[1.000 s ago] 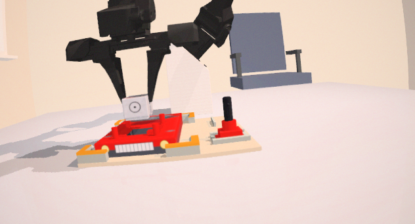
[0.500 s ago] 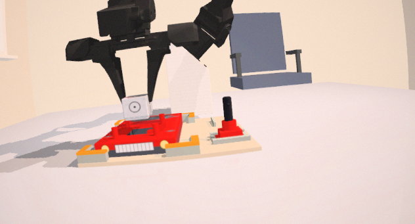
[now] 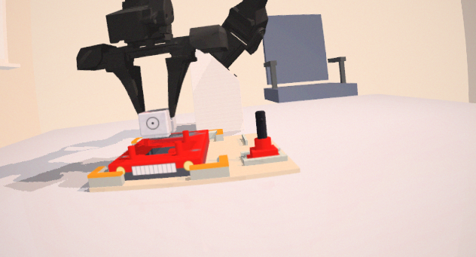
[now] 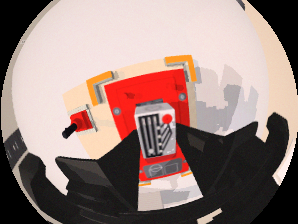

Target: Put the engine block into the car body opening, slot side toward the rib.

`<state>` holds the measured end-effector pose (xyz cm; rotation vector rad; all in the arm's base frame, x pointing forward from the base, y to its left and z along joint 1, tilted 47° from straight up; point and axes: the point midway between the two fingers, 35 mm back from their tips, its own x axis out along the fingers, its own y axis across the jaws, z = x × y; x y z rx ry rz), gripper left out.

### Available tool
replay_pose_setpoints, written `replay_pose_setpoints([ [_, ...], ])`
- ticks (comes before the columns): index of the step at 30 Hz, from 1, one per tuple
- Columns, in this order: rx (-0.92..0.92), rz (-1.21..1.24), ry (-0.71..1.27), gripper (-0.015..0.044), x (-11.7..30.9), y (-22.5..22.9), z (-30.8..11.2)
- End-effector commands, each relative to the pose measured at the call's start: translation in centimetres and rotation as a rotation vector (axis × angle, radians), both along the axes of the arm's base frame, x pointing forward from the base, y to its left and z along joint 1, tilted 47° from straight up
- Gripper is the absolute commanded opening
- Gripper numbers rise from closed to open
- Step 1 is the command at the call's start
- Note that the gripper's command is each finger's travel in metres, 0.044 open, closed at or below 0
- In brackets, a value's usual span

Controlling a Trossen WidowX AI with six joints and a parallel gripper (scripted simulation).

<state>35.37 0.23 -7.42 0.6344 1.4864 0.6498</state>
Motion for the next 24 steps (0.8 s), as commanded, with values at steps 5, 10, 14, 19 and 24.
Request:
replay_pose_setpoints([
  [5,-0.001,0.048,-0.049,0.0159,-0.06,0.04,-0.13],
  [10,0.000,0.094,-0.099,0.0159,-0.07,0.06,-0.15],
  [14,-0.001,0.071,-0.074,0.0159,-0.08,0.08,-0.16],
  [19,-0.001,0.031,-0.032,0.0159,-0.10,0.09,-0.19],
  [24,-0.001,0.033,-0.033,0.0159,-0.10,0.09,-0.21],
])
